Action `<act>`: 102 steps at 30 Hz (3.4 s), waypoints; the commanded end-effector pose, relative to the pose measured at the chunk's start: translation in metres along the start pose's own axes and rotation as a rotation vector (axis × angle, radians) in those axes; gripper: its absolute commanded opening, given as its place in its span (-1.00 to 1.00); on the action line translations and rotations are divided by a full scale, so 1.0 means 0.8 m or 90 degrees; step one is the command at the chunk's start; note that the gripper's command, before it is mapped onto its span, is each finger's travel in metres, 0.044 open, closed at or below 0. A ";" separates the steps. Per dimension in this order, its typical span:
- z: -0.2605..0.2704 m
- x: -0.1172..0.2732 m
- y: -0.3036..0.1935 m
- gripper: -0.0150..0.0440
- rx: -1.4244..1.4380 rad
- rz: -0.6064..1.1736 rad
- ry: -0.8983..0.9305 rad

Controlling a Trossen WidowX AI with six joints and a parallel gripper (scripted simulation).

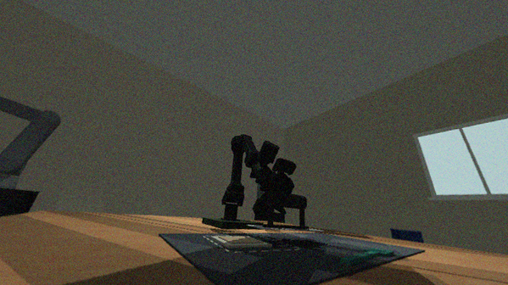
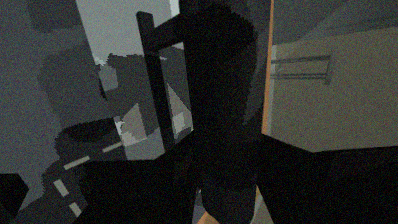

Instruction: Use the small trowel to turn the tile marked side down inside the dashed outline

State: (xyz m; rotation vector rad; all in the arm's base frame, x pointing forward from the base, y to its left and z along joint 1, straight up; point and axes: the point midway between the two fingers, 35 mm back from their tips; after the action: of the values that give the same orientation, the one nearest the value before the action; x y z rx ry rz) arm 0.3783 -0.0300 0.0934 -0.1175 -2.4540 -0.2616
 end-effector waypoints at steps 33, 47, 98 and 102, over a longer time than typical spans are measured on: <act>-0.033 0.047 0.125 -0.49 -0.003 -0.009 -0.005; -0.033 0.047 0.125 -0.49 -0.003 -0.009 -0.005; -0.048 0.030 0.097 -0.49 -0.004 -0.002 0.009; -0.057 0.021 0.078 -0.49 -0.006 0.003 0.016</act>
State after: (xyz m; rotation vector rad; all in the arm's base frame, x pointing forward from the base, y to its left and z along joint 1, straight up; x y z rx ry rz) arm 0.3943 0.0318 0.1462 -0.1246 -2.4257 -0.2696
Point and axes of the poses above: the point midway between the two fingers, 35 mm back from their tips, its own x axis back along the fingers, its own z axis across the jaws, y = z × x, and after that the axes turned 12 degrees about -x, right-handed
